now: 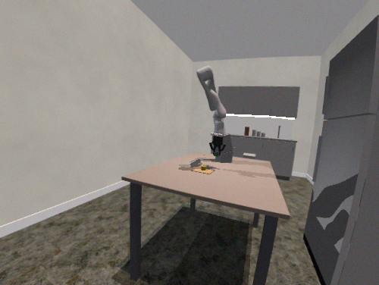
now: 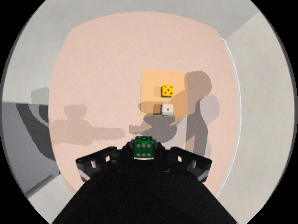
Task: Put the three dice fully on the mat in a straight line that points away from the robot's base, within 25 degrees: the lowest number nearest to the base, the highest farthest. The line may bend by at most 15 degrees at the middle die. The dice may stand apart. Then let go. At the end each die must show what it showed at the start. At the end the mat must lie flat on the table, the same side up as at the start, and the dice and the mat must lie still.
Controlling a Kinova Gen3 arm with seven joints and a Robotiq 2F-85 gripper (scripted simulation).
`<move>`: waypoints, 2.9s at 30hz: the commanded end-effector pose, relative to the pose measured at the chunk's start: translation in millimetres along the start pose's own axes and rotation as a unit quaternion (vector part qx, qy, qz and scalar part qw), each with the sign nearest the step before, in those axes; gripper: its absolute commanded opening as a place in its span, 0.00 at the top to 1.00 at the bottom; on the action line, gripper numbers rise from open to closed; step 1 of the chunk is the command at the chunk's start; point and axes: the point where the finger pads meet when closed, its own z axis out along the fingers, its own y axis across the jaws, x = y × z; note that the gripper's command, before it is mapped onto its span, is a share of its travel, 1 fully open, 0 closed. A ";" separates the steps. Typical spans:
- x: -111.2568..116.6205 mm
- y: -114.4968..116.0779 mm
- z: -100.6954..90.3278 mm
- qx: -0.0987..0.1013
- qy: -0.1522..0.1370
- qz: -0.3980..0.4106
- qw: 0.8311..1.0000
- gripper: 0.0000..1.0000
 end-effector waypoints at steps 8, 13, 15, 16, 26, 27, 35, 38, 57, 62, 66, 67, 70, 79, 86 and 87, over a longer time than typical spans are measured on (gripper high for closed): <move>10.6 7.1 1.4 -0.009 0.000 0.001 1.000 0.74; 17.1 11.8 2.4 -0.015 -0.002 0.002 1.000 0.74; 22.4 15.4 3.1 -0.019 -0.003 0.002 1.000 0.74; 25.2 17.3 3.5 -0.021 -0.004 0.003 1.000 0.74; 61.2 37.2 5.5 -0.033 -0.013 0.010 0.999 0.74; 65.5 39.0 5.4 -0.033 -0.014 0.011 0.999 0.74; 92.2 48.3 4.2 -0.029 -0.016 0.017 0.999 0.74; 105.8 52.1 3.0 -0.024 -0.015 0.020 0.999 0.74; 157.2 64.1 -4.5 0.000 0.000 0.027 1.000 0.74; 159.5 64.6 -5.0 0.001 0.001 0.027 1.000 0.74; 159.5 64.6 -5.0 0.001 0.001 0.027 1.000 0.74; 159.5 64.6 -5.0 0.001 0.001 0.027 1.000 0.74; 159.5 64.6 -5.0 0.001 0.001 0.027 1.000 0.74; 159.6 64.6 -3.8 0.001 0.001 0.027 1.000 0.74; 159.7 64.6 5.2 0.001 0.001 0.027 1.000 0.74; 159.7 64.6 8.3 0.001 0.001 0.027 1.000 0.74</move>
